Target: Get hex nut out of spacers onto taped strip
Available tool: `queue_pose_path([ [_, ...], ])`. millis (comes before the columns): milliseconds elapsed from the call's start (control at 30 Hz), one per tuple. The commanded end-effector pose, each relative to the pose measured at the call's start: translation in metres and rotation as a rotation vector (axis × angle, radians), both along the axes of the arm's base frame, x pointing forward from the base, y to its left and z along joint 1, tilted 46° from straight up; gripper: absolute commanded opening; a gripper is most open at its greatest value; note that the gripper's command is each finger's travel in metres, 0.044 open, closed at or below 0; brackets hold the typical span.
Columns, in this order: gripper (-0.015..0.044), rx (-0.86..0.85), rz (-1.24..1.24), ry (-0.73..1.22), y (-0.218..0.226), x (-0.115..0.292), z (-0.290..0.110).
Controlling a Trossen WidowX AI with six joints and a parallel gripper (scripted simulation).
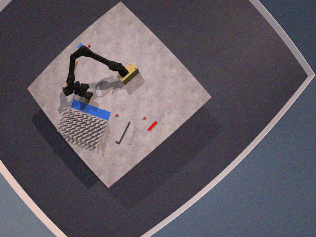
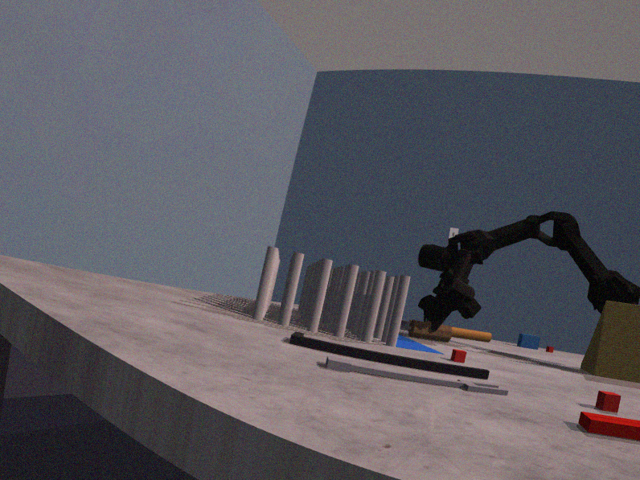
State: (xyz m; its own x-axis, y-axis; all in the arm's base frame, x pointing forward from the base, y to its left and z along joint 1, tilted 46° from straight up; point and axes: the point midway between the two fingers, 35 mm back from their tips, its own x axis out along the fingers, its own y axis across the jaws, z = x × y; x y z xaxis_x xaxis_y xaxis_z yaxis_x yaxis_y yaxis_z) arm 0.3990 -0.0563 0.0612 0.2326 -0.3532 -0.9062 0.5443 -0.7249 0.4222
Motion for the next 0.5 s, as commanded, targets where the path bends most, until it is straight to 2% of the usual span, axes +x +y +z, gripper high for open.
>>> queue_pose_path([
  [0, 0.0, 0.001, 0.006, 0.0, -0.0007, -0.0028, 0.0015],
  [467, 0.0, 0.0, 0.006, 0.001, -0.0051, -0.0111, 0.0047],
])
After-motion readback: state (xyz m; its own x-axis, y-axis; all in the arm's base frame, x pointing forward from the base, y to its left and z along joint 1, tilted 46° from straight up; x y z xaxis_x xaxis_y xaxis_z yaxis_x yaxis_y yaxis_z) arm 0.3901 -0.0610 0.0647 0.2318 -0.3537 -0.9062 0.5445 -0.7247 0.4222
